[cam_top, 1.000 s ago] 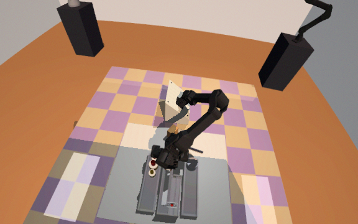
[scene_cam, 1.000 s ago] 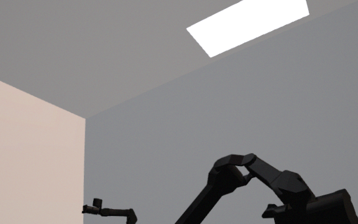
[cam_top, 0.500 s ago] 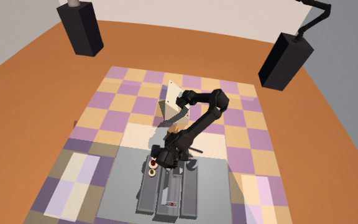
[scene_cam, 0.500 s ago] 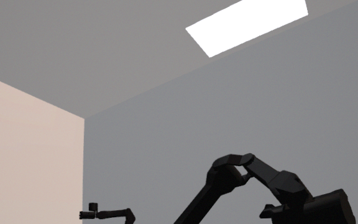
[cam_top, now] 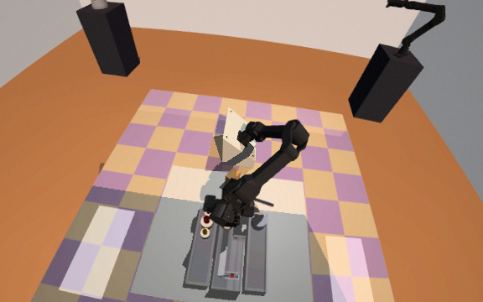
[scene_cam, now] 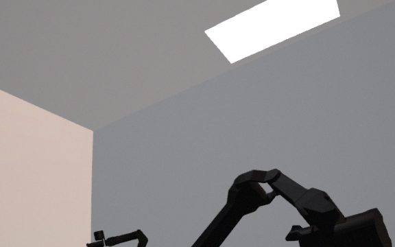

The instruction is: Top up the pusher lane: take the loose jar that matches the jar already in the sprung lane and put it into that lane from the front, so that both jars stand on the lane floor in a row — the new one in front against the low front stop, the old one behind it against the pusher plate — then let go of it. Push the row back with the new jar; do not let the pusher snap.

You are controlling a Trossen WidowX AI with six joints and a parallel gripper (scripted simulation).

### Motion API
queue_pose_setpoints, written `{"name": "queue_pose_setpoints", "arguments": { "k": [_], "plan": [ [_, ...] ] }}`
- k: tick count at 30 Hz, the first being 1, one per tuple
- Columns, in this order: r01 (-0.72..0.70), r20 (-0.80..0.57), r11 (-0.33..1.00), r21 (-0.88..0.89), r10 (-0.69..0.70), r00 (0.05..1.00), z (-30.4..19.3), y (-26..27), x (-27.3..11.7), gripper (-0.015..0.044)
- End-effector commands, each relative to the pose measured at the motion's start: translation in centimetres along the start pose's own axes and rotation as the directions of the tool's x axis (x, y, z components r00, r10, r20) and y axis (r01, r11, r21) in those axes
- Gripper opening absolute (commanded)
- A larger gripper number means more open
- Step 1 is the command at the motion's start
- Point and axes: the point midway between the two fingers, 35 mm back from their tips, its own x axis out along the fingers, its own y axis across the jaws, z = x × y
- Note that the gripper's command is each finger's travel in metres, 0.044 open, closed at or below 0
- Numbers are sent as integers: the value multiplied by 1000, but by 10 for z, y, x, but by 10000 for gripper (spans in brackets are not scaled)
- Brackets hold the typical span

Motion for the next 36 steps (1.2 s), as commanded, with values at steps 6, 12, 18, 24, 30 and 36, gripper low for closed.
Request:
{"name": "queue_pose_setpoints", "arguments": {
  "k": [6, 12, 18, 24, 30, 36],
  "plan": [
    [-2, 0, 1000, -5, 2, 1000, 0, 0, 0, 263],
    [-2, 0, 1000, -5, 2, 1000, 0, 0, -6, 296],
    [-1, 0, 1000, -5, 1, 1000, 0, 0, -20, 296],
    [-1, 0, 1000, -5, 1, 1000, -5, -1, -20, 296],
    [0, -1, 1000, -4, 0, 1000, -24, -2, -21, 296],
    [0, -2, 1000, -3, 0, 1000, -44, -3, -21, 296]
  ]
}}
